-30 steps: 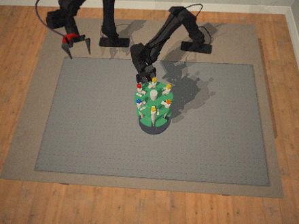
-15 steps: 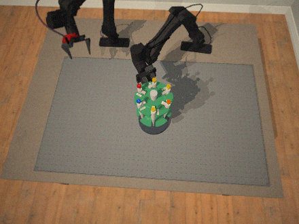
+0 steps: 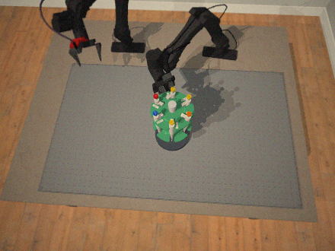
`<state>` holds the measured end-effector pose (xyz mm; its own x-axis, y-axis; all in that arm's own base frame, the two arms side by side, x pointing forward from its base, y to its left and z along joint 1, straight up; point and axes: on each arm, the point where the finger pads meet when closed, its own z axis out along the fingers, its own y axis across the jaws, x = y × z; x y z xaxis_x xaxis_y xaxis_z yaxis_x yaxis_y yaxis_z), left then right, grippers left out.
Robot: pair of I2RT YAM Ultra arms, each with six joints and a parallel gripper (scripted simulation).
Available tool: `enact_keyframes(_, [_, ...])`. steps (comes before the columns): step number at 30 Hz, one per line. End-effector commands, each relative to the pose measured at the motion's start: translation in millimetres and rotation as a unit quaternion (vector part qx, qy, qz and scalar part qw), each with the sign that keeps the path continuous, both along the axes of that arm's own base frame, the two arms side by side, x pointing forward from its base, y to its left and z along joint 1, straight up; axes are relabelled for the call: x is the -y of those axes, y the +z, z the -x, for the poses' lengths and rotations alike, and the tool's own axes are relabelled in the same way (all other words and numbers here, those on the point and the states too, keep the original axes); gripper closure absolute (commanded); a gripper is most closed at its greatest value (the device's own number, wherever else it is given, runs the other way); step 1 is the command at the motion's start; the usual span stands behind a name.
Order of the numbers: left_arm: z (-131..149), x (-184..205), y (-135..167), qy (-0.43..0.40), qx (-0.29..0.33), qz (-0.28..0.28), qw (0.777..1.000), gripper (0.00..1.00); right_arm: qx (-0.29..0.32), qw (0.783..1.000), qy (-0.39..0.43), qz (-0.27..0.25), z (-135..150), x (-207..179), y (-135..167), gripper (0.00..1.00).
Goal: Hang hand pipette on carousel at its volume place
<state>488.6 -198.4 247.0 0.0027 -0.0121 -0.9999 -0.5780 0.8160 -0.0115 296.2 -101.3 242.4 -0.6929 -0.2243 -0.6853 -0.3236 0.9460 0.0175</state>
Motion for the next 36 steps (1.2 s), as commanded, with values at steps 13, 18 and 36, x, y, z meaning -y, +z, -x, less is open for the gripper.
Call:
enact_keyframes(13, [0.4,1.2,23.4,0.001,0.03,0.026,0.999,0.5,0.022,1.0,0.005,0.006,-3.4,1.9,10.5,0.0])
enact_keyframes(18, [0.8,0.9,24.6,0.001,0.032,0.027,0.999,0.5,0.022,1.0,0.005,0.006,-3.4,1.9,10.5,0.0])
enact_keyframes(36, [0.7,0.9,24.4,0.001,0.031,0.027,0.999,0.5,0.022,1.0,0.005,0.006,-3.4,1.9,10.5,0.0])
